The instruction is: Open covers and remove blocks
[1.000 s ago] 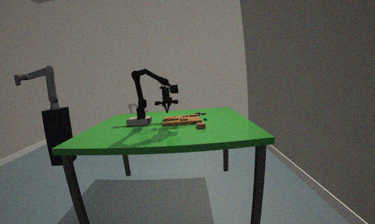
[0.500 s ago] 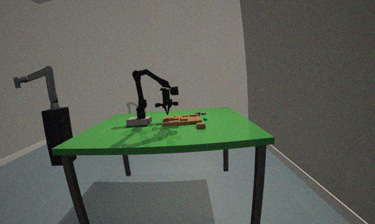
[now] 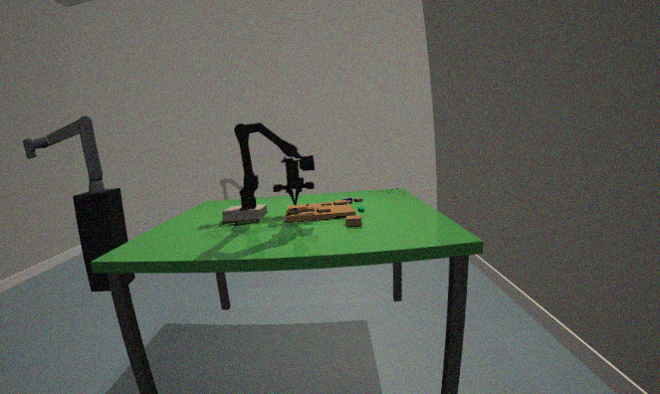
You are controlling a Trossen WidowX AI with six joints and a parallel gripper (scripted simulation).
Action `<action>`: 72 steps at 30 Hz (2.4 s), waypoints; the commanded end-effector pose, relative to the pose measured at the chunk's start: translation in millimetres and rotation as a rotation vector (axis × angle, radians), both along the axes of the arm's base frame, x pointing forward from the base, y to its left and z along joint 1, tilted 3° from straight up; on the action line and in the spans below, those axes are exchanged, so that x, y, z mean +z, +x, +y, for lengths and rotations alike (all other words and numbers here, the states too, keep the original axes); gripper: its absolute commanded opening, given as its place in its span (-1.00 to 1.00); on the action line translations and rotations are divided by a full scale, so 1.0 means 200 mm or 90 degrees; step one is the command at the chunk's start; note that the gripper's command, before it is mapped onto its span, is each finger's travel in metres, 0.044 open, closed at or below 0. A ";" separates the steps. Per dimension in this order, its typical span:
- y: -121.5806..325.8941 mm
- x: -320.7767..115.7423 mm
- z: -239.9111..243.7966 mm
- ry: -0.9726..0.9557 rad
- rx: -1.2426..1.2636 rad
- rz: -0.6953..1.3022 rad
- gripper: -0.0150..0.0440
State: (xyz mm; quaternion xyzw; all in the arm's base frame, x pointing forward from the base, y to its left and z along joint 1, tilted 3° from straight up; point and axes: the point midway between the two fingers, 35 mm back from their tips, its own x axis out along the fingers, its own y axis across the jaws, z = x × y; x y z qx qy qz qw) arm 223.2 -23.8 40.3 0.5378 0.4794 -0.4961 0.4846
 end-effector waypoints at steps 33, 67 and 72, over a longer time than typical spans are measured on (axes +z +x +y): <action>0.00 -0.09 -0.07 0.000 -0.003 0.003 -0.49; 0.00 -0.10 -0.24 -0.002 -0.003 0.003 -0.49; 0.00 -0.10 -0.26 -0.003 -0.003 0.003 -0.49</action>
